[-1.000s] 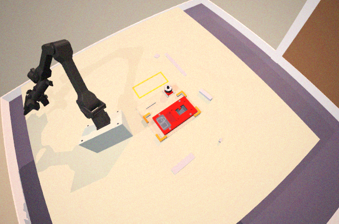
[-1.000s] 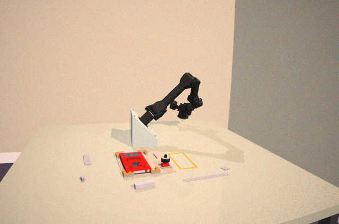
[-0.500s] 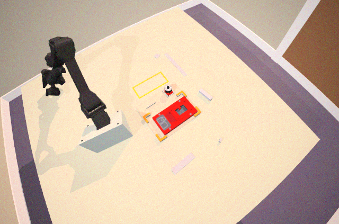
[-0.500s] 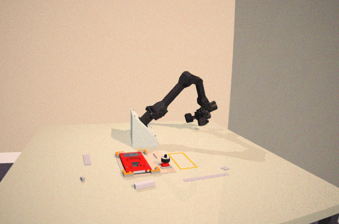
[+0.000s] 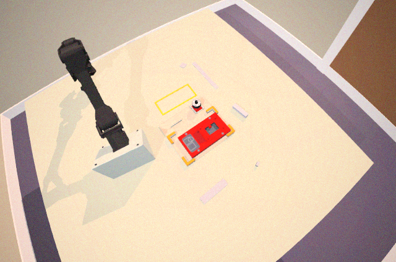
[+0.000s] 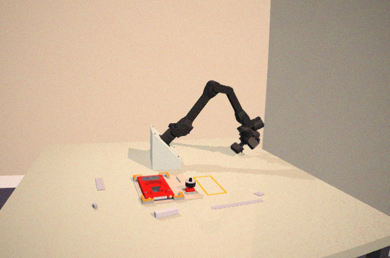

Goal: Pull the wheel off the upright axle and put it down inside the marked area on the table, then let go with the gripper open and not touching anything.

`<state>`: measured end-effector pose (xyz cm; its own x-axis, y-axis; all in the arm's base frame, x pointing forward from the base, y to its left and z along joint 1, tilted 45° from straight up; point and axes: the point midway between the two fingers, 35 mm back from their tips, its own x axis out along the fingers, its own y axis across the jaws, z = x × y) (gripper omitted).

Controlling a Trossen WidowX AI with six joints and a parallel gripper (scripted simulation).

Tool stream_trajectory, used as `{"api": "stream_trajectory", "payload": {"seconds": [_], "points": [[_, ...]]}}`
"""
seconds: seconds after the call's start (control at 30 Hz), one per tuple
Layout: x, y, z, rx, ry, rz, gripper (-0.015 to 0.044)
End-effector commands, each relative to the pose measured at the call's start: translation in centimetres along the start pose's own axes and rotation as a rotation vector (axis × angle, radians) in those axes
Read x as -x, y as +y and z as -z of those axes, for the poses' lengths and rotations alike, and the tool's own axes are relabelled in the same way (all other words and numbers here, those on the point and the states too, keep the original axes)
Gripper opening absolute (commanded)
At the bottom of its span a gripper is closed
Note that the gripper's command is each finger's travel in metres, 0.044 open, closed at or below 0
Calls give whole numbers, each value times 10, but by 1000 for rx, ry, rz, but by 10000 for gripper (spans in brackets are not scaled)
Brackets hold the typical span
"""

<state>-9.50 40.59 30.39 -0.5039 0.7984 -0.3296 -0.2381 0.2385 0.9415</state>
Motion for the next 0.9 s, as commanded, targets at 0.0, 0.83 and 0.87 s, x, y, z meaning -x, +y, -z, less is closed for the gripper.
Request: {"api": "stream_trajectory", "payload": {"seconds": [0.0, 0.83, 0.87], "points": [[19, 4, -34, 101, -111, -8, 300], [216, -145, -238, -153, -664, 370, 300], [225, -158, -241, -204, -675, 383, 300]]}}
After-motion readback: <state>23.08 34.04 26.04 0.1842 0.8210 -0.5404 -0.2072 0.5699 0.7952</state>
